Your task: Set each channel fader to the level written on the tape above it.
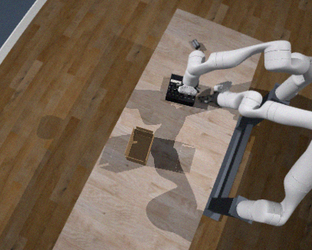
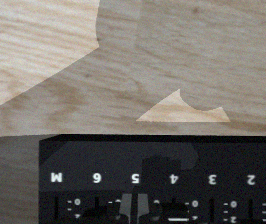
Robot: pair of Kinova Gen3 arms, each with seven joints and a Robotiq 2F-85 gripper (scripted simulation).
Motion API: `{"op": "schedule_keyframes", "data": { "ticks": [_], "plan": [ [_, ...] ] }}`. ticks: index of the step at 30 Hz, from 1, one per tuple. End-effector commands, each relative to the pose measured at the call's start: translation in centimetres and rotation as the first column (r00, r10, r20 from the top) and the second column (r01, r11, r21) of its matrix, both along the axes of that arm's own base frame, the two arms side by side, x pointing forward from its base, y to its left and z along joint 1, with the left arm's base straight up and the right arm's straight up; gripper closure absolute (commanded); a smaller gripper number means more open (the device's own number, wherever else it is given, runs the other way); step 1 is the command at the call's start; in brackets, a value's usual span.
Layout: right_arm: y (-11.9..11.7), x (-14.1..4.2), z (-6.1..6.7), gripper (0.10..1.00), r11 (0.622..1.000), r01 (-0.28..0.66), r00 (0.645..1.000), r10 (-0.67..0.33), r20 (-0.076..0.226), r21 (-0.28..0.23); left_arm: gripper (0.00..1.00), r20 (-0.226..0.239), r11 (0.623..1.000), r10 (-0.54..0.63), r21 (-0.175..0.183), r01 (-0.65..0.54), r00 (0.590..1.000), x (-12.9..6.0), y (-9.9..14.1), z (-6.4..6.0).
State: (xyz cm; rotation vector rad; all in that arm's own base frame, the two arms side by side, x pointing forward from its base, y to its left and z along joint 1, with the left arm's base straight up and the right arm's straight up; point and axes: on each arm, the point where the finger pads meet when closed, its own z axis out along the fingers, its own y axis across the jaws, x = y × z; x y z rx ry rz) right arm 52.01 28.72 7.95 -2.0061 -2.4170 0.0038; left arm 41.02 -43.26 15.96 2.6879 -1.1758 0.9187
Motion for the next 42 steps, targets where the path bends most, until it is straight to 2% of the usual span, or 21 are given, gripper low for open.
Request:
{"op": "schedule_keyframes", "data": {
  "ticks": [1, 13, 22, 24, 30, 42],
  "plan": [
    [0.2, 0.0, 0.1, 1.0, 1.0, 0.0, 1.0, 0.0, 0.002, 0.001, 0.001, 0.001, 1.0, 0.0, -0.002, 0.0, 1.0, 0.0, 0.0, 0.1],
    [0.3, 0.0, 0.4, 1.0, 1.0, 0.0, 1.0, 0.0, 0.002, 0.001, 0.001, 0.001, 1.0, 0.0, -0.002, 0.0, 1.0, 0.0, 0.0, 0.1],
    [0.3, 0.0, 2.8, 1.0, 1.0, 0.0, 1.0, 0.0, 0.002, 0.001, 0.001, 0.001, 1.0, 0.0, -0.002, 0.0, 1.0, 0.0, 0.0, 0.1],
    [0.3, 0.0, 2.8, 1.0, 1.0, 0.0, 1.0, 0.0, 0.002, 0.001, 0.001, 0.001, 1.0, 0.0, -0.002, 0.0, 1.0, 0.0, 0.0, 0.1],
    [0.3, 0.0, 4.0, 1.0, 1.0, 0.0, 1.0, 0.0, 0.002, 0.001, 0.001, 0.001, 1.0, 0.0, -0.002, 0.0, 1.0, 0.0, 0.0, 0.1],
    [0.3, 0.0, 4.1, 1.0, 1.0, 0.0, 1.0, 0.0, 0.002, 0.001, 0.001, 0.001, 1.0, 0.0, -0.002, 0.0, 1.0, 0.0, 0.0, 0.1]
  ]
}}
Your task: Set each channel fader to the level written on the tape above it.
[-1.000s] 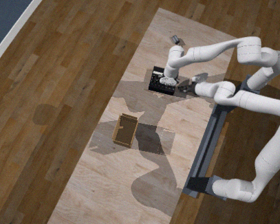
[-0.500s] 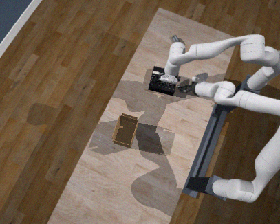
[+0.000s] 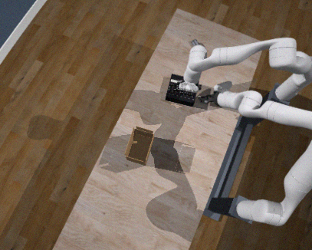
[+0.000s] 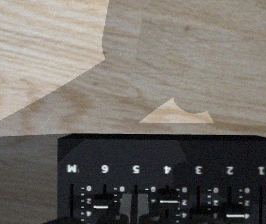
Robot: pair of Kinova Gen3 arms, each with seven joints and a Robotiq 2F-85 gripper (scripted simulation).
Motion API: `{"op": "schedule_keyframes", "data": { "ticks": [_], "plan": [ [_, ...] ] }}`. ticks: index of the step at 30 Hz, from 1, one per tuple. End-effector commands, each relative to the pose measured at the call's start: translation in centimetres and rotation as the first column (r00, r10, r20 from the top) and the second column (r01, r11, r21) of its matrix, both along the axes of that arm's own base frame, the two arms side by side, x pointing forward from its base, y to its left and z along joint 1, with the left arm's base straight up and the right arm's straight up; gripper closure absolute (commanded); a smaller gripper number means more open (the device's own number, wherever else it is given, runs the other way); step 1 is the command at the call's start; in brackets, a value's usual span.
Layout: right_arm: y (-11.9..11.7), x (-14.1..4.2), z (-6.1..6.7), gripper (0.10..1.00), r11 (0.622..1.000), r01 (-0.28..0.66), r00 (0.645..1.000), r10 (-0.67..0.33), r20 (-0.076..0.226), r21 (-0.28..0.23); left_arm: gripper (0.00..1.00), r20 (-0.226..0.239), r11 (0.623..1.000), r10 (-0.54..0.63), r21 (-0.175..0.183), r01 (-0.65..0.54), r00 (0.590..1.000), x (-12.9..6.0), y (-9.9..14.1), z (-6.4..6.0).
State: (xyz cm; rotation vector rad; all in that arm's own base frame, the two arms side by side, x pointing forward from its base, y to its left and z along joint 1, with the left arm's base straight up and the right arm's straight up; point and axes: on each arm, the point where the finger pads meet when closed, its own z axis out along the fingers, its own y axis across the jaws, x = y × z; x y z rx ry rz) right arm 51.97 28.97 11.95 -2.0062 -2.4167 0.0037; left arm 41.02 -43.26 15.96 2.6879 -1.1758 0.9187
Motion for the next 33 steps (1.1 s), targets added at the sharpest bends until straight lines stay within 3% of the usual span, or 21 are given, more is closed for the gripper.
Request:
{"op": "schedule_keyframes", "data": {
  "ticks": [1, 3, 4, 8, 14, 16, 26, 33],
  "plan": [
    [0.0, 0.0, 0.1, 1.0, 1.0, 0.0, 1.0, 0.0, 0.002, 0.001, 0.001, 0.001, 1.0, 0.0, -0.002, 0.0, 1.0, 0.0, 0.0, 0.1],
    [0.0, 0.0, 0.1, 1.0, 1.0, 0.0, 1.0, 0.0, 0.002, 0.001, 0.001, 0.001, 1.0, 0.0, -0.002, 0.0, 1.0, 0.0, 0.0, 0.1],
    [0.0, 0.0, 0.1, 0.099, 1.0, 0.0, 1.0, 0.0, 0.002, 0.001, 0.001, 0.001, 1.0, 0.0, -0.002, 0.0, 1.0, 0.0, 0.0, 0.1],
    [0.0, 0.0, 0.4, 0.099, 1.0, 0.0, 1.0, 0.0, 0.002, 0.001, 0.001, 0.001, 1.0, 0.0, -0.002, 0.0, 1.0, 0.0, 0.0, 0.1],
    [0.0, 0.0, 2.3, 0.099, 1.0, 0.0, 1.0, 0.0, 0.002, 0.001, 0.001, 0.001, 1.0, 0.0, -0.002, 0.0, 1.0, 0.0, 0.0, 0.1],
    [0.0, 0.0, 2.3, 0.099, 1.0, 0.0, 1.0, 0.0, 0.002, 0.001, 0.001, 0.001, 1.0, 0.0, -0.002, 0.0, 1.0, 0.0, 0.0, 0.1],
    [0.0, 0.0, 6.8, 0.099, 1.0, 0.0, 1.0, 0.0, 0.002, 0.001, 0.001, 0.001, 1.0, 0.0, -0.002, 0.0, 1.0, 0.0, 0.0, 0.1],
    [0.0, 0.0, 7.9, 0.099, 1.0, 0.0, 1.0, 0.0, 0.002, 0.001, 0.001, 0.001, 1.0, 0.0, -0.002, 0.0, 1.0, 0.0, 0.0, 0.1]
  ]
}}
